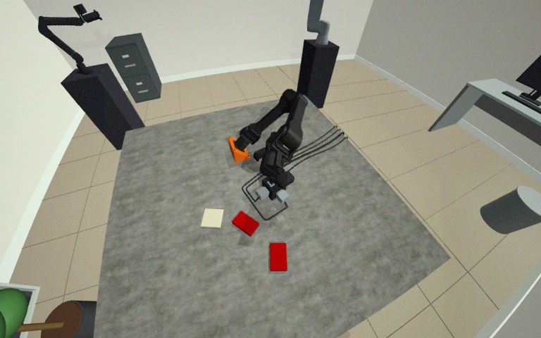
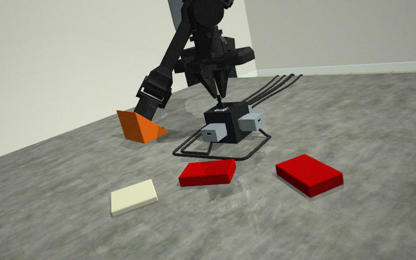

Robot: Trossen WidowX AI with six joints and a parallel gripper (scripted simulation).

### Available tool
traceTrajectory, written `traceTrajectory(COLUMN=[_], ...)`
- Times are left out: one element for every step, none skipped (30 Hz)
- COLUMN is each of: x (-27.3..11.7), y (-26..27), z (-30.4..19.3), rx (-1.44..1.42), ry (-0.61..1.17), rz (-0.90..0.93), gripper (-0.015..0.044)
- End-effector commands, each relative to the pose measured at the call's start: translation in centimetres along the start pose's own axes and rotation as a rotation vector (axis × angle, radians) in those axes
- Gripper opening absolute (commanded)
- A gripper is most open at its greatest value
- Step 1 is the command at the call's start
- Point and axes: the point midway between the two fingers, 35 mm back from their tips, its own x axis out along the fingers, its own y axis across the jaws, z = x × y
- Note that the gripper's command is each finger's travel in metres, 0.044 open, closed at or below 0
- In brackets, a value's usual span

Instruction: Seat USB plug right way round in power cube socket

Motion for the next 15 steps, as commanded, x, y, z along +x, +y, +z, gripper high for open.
traceTrajectory(x=[-0.02, -0.02, -0.02, -0.02, -0.02, -0.02, -0.02, -0.02, -0.02, -0.02, -0.02, -0.02, -0.11, -0.21, -0.31], y=[0.00, 0.00, 0.00, 0.00, 0.00, 0.00, 0.00, 0.00, 0.00, 0.00, 0.00, 0.00, 0.00, 0.00, 0.00], z=[0.00, 0.00, 0.00, 0.00, 0.00, 0.00, 0.00, 0.00, 0.00, 0.00, 0.00, 0.00, 0.00, 0.00, 0.00], rx=[0.000, 0.000, 0.000, 0.000, 0.000, 0.000, 0.000, 0.000, 0.000, 0.000, 0.000, 0.000, 0.000, 0.000, 0.000], ry=[0.000, 0.000, 0.000, 0.000, 0.000, 0.000, 0.000, 0.000, 0.000, 0.000, 0.000, 0.000, 0.000, 0.000, 0.000], rz=[0.000, 0.000, 0.000, 0.000, 0.000, 0.000, 0.000, 0.000, 0.000, 0.000, 0.000, 0.000, 0.000, 0.000, 0.000], gripper=[0.0095, 0.0095, 0.0095, 0.0095, 0.0095, 0.0095, 0.0095, 0.0095, 0.0095, 0.0095, 0.0095, 0.0095, 0.0095, 0.0095, 0.0095])
